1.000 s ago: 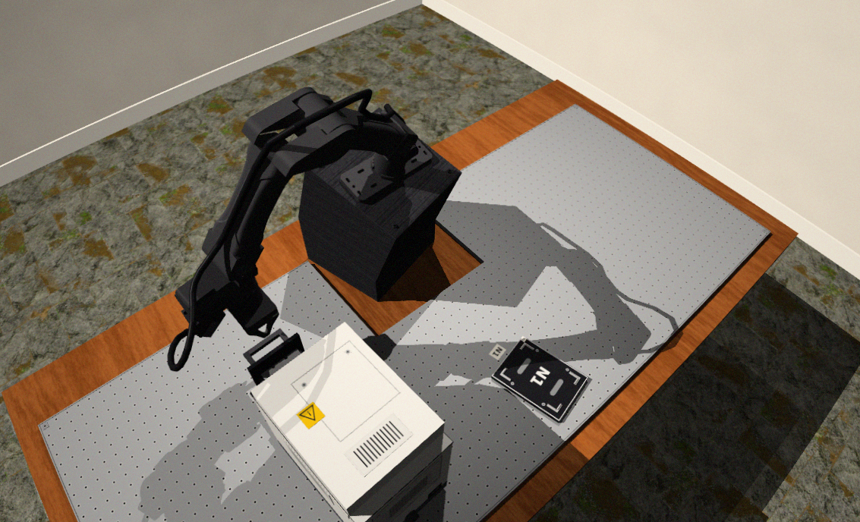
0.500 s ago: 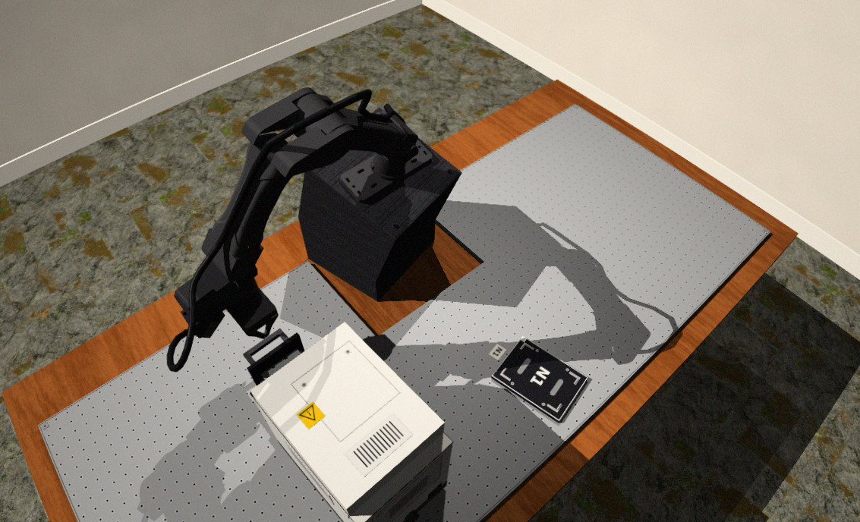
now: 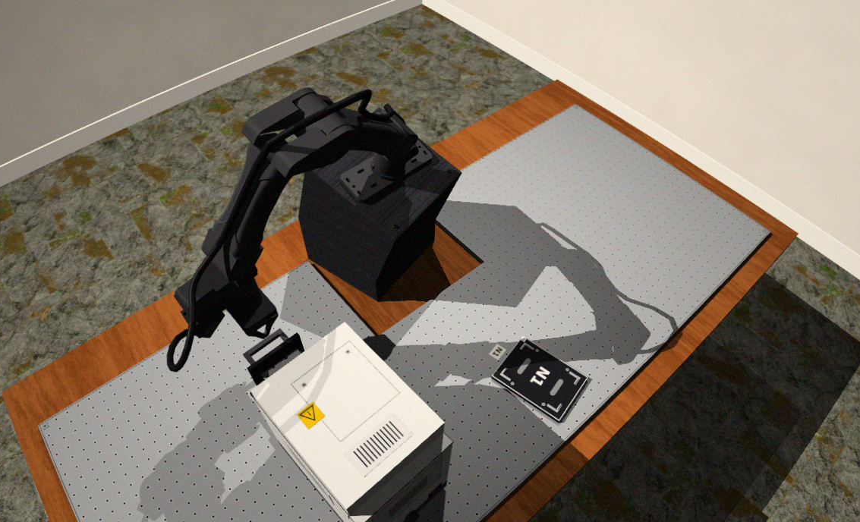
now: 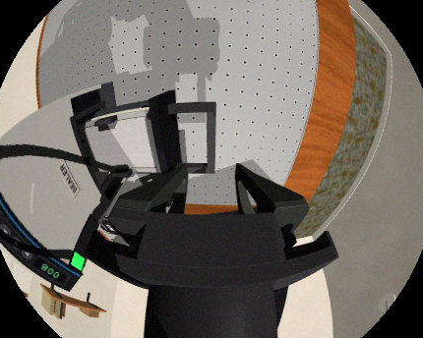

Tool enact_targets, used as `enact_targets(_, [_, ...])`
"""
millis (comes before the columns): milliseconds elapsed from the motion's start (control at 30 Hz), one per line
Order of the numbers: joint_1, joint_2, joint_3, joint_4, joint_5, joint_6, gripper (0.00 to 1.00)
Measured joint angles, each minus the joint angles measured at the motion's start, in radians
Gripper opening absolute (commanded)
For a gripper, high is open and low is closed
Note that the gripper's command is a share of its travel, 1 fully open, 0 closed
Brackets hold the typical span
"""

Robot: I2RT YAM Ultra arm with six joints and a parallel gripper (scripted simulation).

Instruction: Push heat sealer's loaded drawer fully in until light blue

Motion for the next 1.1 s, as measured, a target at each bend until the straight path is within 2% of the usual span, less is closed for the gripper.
enact_targets(500, [0.0, 0.0, 0.0, 0.002, 0.0, 0.001, 0.45])
enact_targets(1100, [0.023, 0.075, 0.0, 0.062, -0.001, 0.021, 0.45])
